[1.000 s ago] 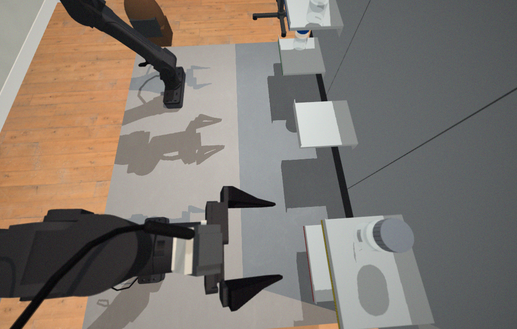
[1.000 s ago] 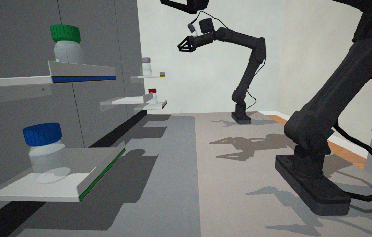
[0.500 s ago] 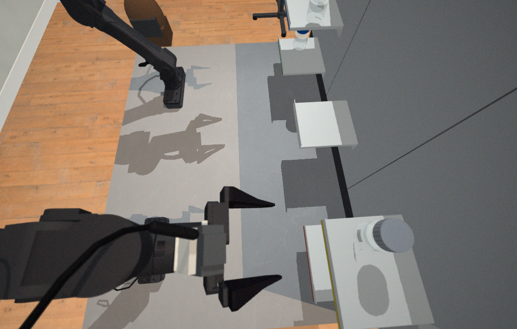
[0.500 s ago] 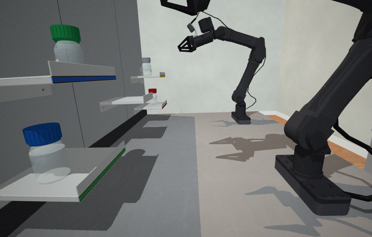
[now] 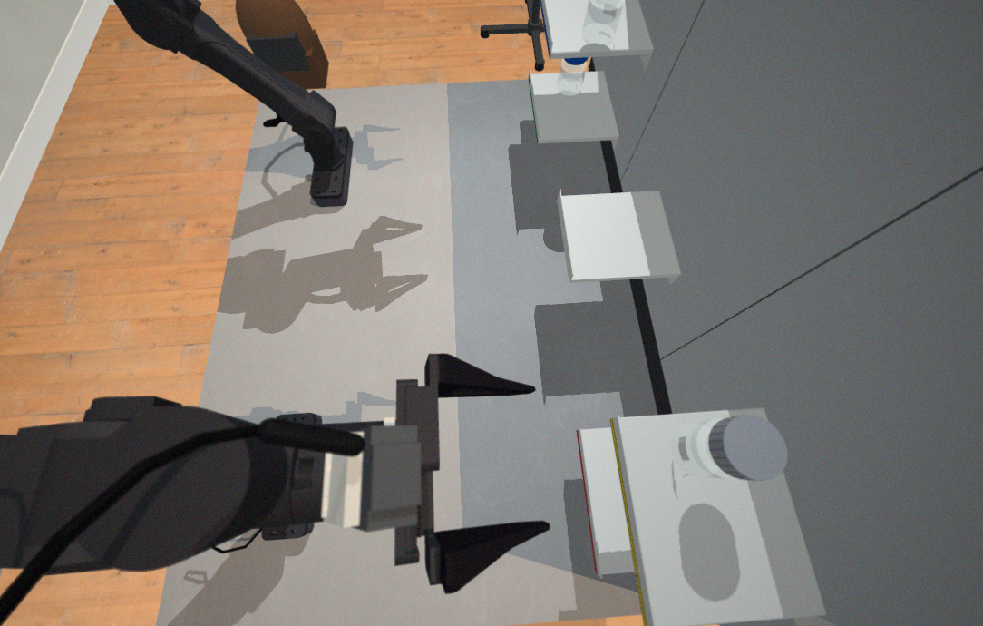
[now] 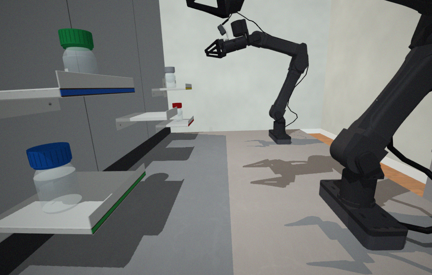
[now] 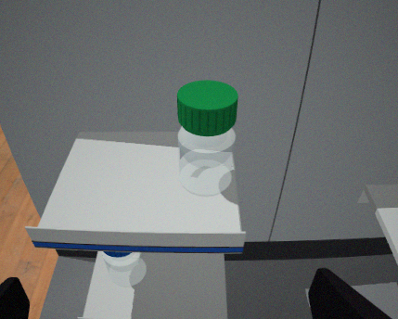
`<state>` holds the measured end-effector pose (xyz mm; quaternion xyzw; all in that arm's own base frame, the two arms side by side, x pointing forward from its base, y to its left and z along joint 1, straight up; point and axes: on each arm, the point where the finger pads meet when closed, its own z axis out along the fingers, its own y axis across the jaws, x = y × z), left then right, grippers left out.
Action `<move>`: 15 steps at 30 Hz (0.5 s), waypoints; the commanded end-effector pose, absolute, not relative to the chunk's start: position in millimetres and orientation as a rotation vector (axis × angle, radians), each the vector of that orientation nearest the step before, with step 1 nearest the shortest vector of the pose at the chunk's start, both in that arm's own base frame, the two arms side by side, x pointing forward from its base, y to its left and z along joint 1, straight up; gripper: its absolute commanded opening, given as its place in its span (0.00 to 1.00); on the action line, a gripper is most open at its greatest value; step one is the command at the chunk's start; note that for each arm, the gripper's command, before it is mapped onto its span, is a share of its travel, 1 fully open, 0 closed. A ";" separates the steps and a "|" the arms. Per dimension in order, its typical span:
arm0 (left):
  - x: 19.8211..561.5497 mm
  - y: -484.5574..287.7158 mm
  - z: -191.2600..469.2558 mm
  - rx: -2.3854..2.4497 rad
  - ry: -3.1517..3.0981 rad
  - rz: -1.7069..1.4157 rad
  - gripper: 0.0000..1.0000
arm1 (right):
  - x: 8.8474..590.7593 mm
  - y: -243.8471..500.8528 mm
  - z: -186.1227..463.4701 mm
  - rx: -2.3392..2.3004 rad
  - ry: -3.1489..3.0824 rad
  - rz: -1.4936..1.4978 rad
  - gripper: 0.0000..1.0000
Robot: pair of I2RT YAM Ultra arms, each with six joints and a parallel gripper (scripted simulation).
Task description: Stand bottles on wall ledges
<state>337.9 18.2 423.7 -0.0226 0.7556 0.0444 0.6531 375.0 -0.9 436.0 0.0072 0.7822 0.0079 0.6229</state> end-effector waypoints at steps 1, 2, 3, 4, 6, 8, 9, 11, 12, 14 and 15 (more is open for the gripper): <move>336.3 16.2 433.1 -0.046 1.699 0.098 1.00 | 402.3 -5.8 441.1 0.014 1.703 0.002 0.94; 336.3 16.2 433.1 -0.046 1.699 0.098 1.00 | 410.3 -6.2 440.1 0.013 1.679 0.000 0.94; 336.3 16.2 433.1 -0.046 1.699 0.098 1.00 | 418.9 -6.6 437.9 0.012 1.658 -0.002 0.94; 336.3 16.2 433.1 -0.046 1.699 0.098 1.00 | 427.5 -7.0 434.9 0.011 1.639 -0.003 0.94; 336.3 16.2 433.1 -0.046 1.699 0.098 1.00 | 450.0 -8.1 424.3 0.009 1.598 -0.007 0.94; 336.3 16.2 433.1 -0.046 1.699 0.098 1.00 | 470.5 -9.1 411.6 0.007 1.569 -0.011 0.94; 336.3 16.2 433.1 -0.046 1.699 0.098 1.00 | 479.2 -9.5 405.6 0.006 1.559 -0.012 0.94; 336.3 16.2 433.1 -0.046 1.699 0.098 1.00 | 492.0 -10.1 396.2 0.005 1.548 -0.014 0.94; 336.3 16.2 433.1 -0.046 1.699 0.098 1.00 | 492.0 -10.1 396.2 0.005 1.548 -0.014 0.94; 336.3 16.2 433.1 -0.046 1.699 0.098 1.00 | 497.1 -10.3 397.8 0.007 1.533 -0.012 0.94; 336.3 16.2 433.1 -0.046 1.699 0.098 1.00 | 502.0 -10.6 393.8 0.007 1.531 -0.013 0.94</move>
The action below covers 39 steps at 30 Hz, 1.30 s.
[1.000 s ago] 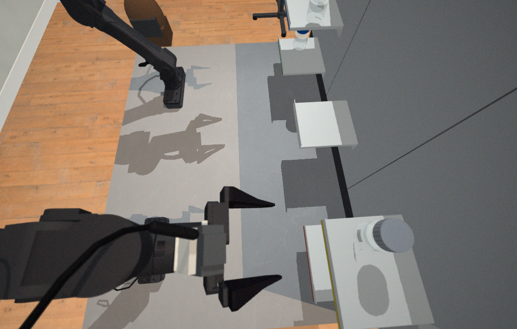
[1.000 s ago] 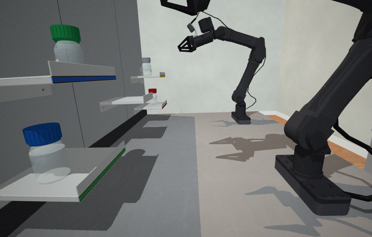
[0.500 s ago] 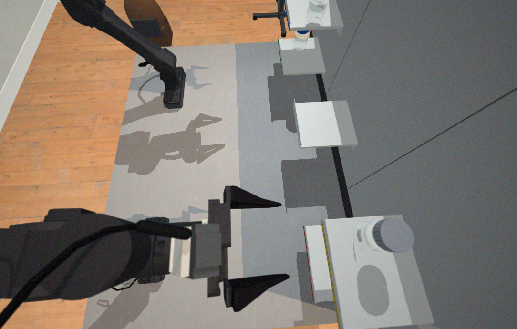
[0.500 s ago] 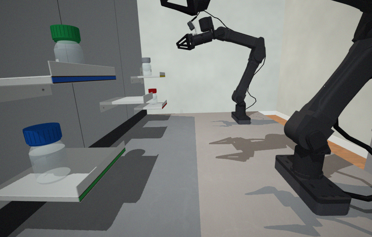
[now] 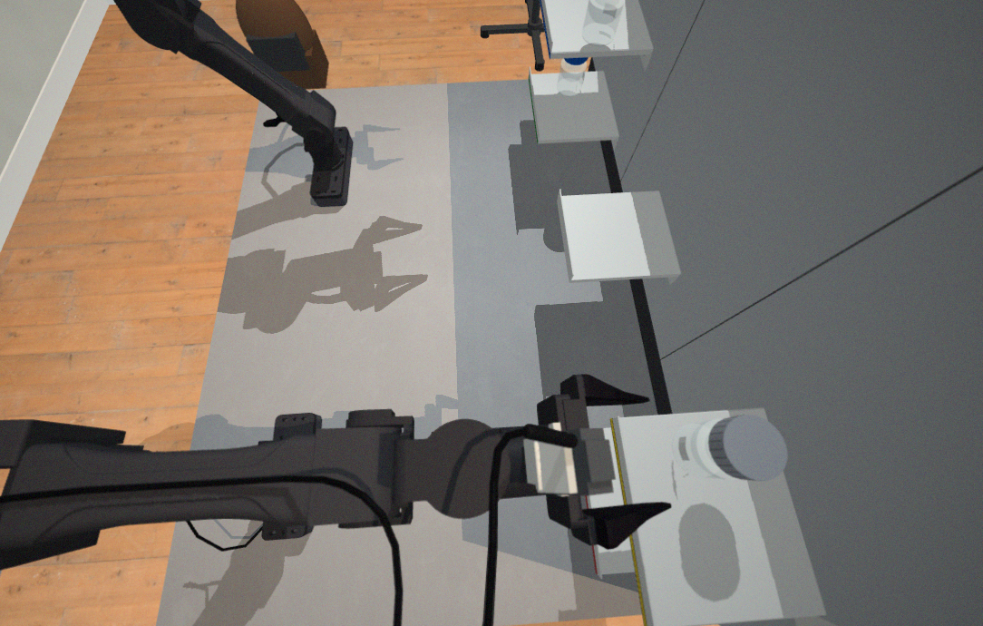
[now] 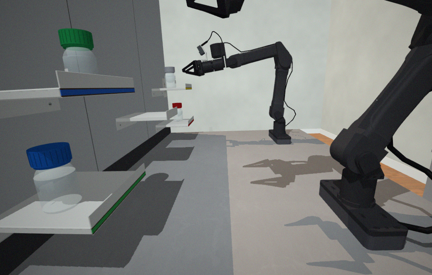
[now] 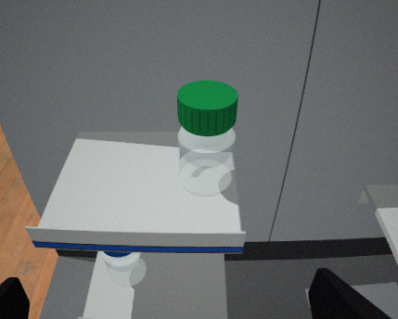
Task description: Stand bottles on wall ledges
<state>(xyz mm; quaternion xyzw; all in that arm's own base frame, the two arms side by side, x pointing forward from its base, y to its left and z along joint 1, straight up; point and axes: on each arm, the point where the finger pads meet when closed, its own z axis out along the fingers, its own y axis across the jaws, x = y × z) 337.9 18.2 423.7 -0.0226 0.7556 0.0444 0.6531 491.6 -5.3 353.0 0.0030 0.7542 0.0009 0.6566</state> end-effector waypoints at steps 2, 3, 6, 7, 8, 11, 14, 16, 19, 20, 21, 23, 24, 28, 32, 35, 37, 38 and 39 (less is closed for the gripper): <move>336.3 16.2 433.1 -0.046 1.699 0.098 1.00 | 512.5 -11.1 390.5 0.005 1.519 -0.015 0.94; 336.3 16.2 433.1 -0.046 1.699 0.098 1.00 | 516.6 -11.2 386.5 0.005 1.520 -0.015 0.94; 336.3 16.2 433.1 -0.046 1.699 0.098 1.00 | 523.3 -11.6 378.4 0.006 1.530 -0.014 0.94; 336.3 16.2 433.1 -0.046 1.699 0.098 1.00 | 525.1 -11.6 371.6 0.007 1.552 -0.014 0.94; 336.3 16.2 433.1 -0.046 1.699 0.098 1.00 | 525.4 -11.7 370.6 0.007 1.555 -0.014 0.94; 336.3 16.2 433.1 -0.046 1.699 0.098 1.00 | 525.4 -11.7 370.6 0.007 1.555 -0.014 0.94; 336.3 16.2 433.1 -0.046 1.699 0.098 1.00 | 523.0 -11.6 375.2 0.007 1.546 -0.014 0.94; 336.3 16.2 433.1 -0.046 1.699 0.098 1.00 | 523.0 -11.6 375.3 0.007 1.546 -0.014 0.94; 336.3 16.2 433.1 -0.046 1.699 0.098 1.00 | 523.0 -11.6 375.3 0.007 1.546 -0.014 0.94; 336.3 16.2 433.1 -0.046 1.699 0.098 1.00 | 523.0 -11.6 375.3 0.007 1.546 -0.014 0.94; 336.3 16.2 433.1 -0.046 1.699 0.098 1.00 | 522.9 -8.3 369.7 0.005 1.557 -0.006 0.94; 336.3 16.2 433.1 -0.046 1.699 0.098 1.00 | 525.8 -11.8 370.3 0.010 1.559 -0.011 0.94; 336.3 16.2 433.1 -0.046 1.699 0.098 1.00 | 527.5 -11.3 368.9 0.007 1.568 -0.007 0.94; 336.3 16.2 433.1 -0.046 1.699 0.098 1.00 | 533.6 -12.0 373.5 0.004 1.568 -0.004 0.94; 336.3 16.2 433.1 -0.046 1.699 0.098 1.00 | 536.5 -12.7 375.7 0.004 1.568 -0.004 0.94; 336.3 16.2 433.1 -0.046 1.699 0.098 1.00 | 541.0 -13.4 376.3 0.006 1.568 -0.007 0.94; 336.3 16.2 433.1 -0.046 1.699 0.098 1.00 | 543.9 -13.4 376.4 0.007 1.567 -0.007 0.94; 336.3 16.2 433.1 -0.046 1.699 0.098 1.00 | 545.5 -13.3 376.4 0.007 1.567 -0.007 0.94; 336.3 16.2 433.1 -0.046 1.699 0.098 1.00 | 547.0 -13.3 376.4 0.007 1.567 -0.007 0.94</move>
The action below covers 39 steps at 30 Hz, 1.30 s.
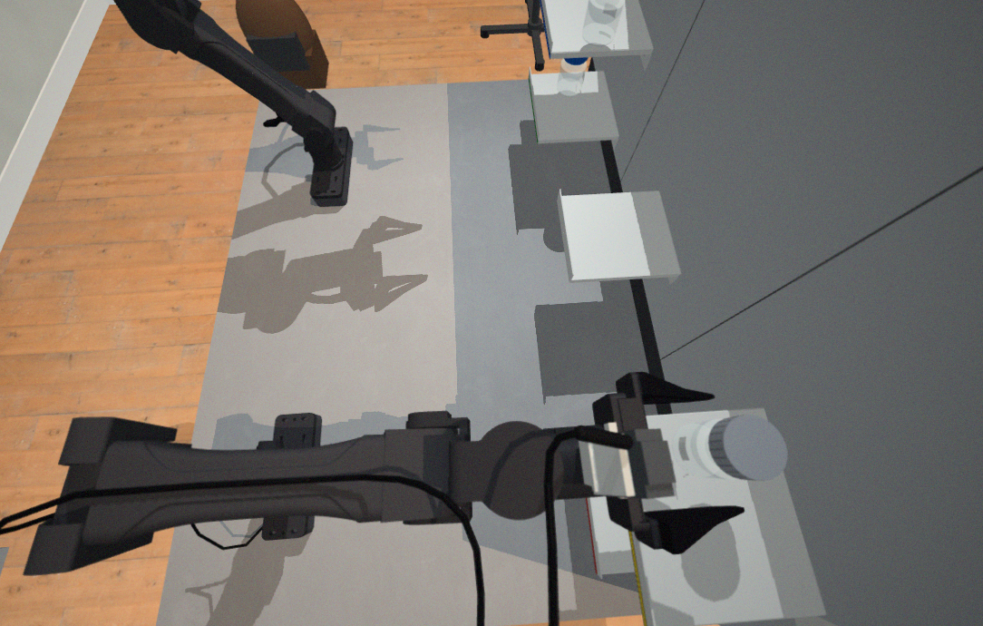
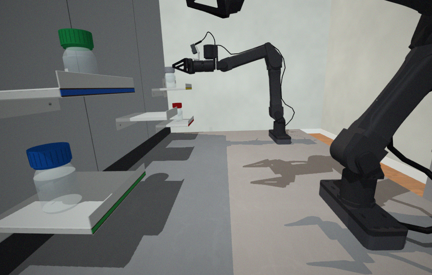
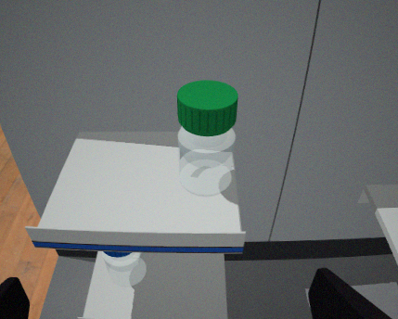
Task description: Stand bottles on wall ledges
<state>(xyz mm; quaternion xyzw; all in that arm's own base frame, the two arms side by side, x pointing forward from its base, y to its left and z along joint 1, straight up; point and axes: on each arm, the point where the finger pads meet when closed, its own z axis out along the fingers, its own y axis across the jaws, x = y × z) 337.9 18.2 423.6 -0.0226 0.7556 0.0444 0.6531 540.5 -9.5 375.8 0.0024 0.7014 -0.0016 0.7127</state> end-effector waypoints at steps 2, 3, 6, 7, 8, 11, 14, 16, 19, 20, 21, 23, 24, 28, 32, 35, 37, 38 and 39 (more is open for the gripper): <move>336.3 16.2 433.1 -0.046 1.699 0.098 1.00 | 550.0 -13.2 376.4 0.007 1.567 -0.007 0.94; 336.3 16.2 433.1 -0.046 1.699 0.098 1.00 | 551.5 -13.2 376.5 0.007 1.567 -0.007 0.94; 336.3 16.2 433.1 -0.046 1.699 0.098 1.00 | 556.0 -13.1 376.5 0.007 1.567 -0.007 0.94; 336.3 16.2 433.1 -0.046 1.699 0.098 1.00 | 557.5 -11.0 376.5 0.005 1.567 -0.006 0.94; 336.3 16.2 433.1 -0.046 1.699 0.098 1.00 | 559.0 -11.0 376.5 0.005 1.567 -0.006 0.94; 336.3 16.2 433.1 -0.046 1.699 0.098 1.00 | 560.5 -11.0 376.5 0.005 1.567 -0.006 0.94; 336.3 16.2 433.1 -0.046 1.699 0.098 1.00 | 565.0 -11.1 376.6 0.005 1.567 -0.006 0.94; 336.3 16.2 433.1 -0.046 1.699 0.098 1.00 | 568.0 -11.1 376.6 0.005 1.567 -0.006 0.94; 336.3 16.2 433.1 -0.046 1.699 0.098 1.00 | 572.5 -11.1 376.6 0.005 1.567 -0.006 0.94; 336.3 16.2 433.1 -0.046 1.699 0.098 1.00 | 574.0 -11.2 376.6 0.006 1.567 -0.006 0.94; 336.3 16.2 433.1 -0.046 1.699 0.098 1.00 | 575.5 -11.2 376.7 0.006 1.567 -0.006 0.94; 336.3 16.2 433.1 -0.046 1.699 0.098 1.00 | 576.4 -11.3 376.7 0.006 1.567 -0.006 0.94; 336.3 16.2 433.1 -0.046 1.699 0.098 1.00 | 576.4 -11.3 376.7 0.006 1.567 -0.006 0.94; 336.3 16.2 433.1 -0.046 1.699 0.098 1.00 | 576.4 -11.3 376.7 0.006 1.567 -0.006 0.94; 336.3 16.2 433.1 -0.046 1.699 0.098 1.00 | 576.4 -11.3 376.7 0.006 1.567 -0.006 0.94; 336.3 16.2 433.1 -0.046 1.699 0.098 1.00 | 574.0 -11.1 379.5 0.005 1.556 -0.006 0.72; 336.3 16.2 433.1 -0.046 1.699 0.098 1.00 | 574.0 -11.1 379.5 0.005 1.556 -0.006 0.68; 336.3 16.2 433.1 -0.046 1.699 0.098 1.00 | 574.0 -11.1 379.5 0.005 1.556 -0.006 0.68; 336.3 16.2 433.1 -0.046 1.699 0.098 1.00 | 574.0 -11.1 379.5 0.005 1.556 -0.006 0.64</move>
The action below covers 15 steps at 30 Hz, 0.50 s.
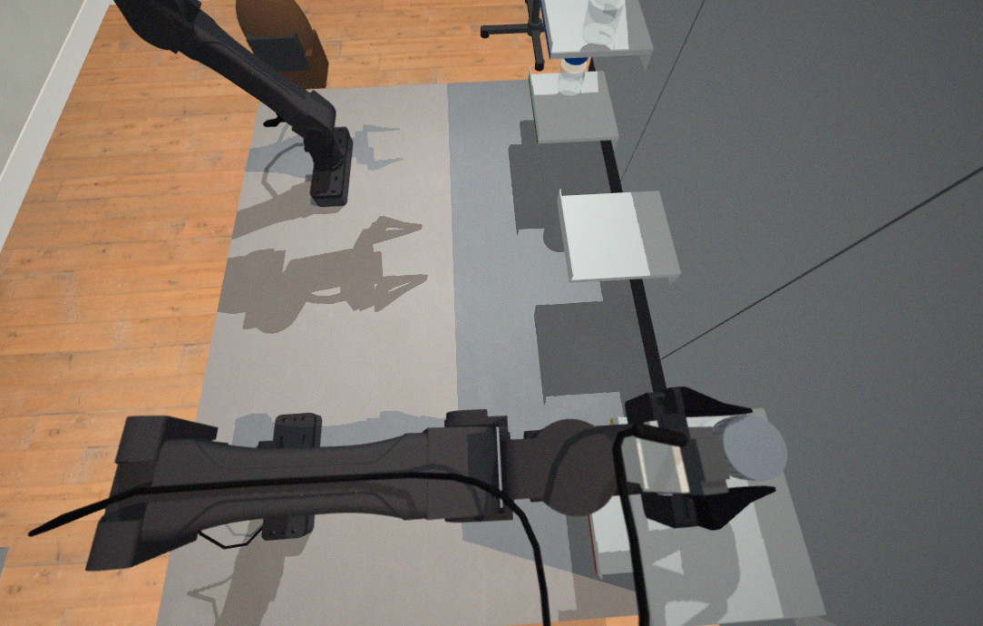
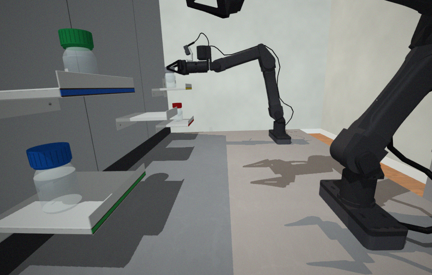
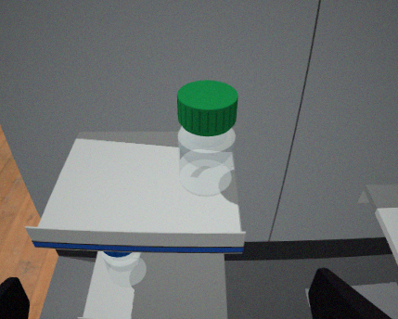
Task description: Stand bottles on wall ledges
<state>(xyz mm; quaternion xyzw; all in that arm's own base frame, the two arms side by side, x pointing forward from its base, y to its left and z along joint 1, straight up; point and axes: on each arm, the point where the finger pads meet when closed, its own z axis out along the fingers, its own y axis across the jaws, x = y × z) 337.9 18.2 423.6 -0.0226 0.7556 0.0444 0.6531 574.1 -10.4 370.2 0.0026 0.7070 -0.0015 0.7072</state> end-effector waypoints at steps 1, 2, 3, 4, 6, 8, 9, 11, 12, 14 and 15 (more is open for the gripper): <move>336.3 16.2 433.1 -0.046 1.699 0.098 1.00 | 574.0 -11.1 379.5 0.005 1.556 -0.006 0.64; 336.3 16.2 433.1 -0.046 1.699 0.098 1.00 | 574.0 -11.1 379.5 0.005 1.556 -0.006 0.64; 336.3 16.2 433.1 -0.046 1.699 0.098 1.00 | 574.0 -11.1 379.5 0.005 1.556 -0.006 0.60; 336.3 16.2 433.1 -0.046 1.699 0.098 1.00 | 574.0 -11.1 379.5 0.005 1.556 -0.006 0.60; 336.3 16.2 433.1 -0.046 1.699 0.098 1.00 | 574.0 -11.1 379.5 0.005 1.556 -0.006 0.60; 336.3 16.2 433.1 -0.046 1.699 0.098 1.00 | 574.0 -11.1 379.5 0.005 1.556 -0.006 0.58; 336.3 16.2 433.1 -0.046 1.699 0.098 1.00 | 574.0 -11.1 379.5 0.005 1.556 -0.006 0.57; 336.3 16.2 433.1 -0.046 1.699 0.098 1.00 | 574.0 -11.1 379.5 0.005 1.556 -0.006 0.54; 336.3 16.2 433.1 -0.046 1.699 0.098 1.00 | 574.0 -11.1 379.5 0.005 1.556 -0.006 0.53; 336.3 16.2 433.1 -0.046 1.699 0.098 1.00 | 573.0 -11.9 376.2 0.011 1.569 -0.011 0.40; 336.3 16.2 433.1 -0.046 1.699 0.098 1.00 | 573.0 -11.8 376.2 0.010 1.569 -0.010 0.28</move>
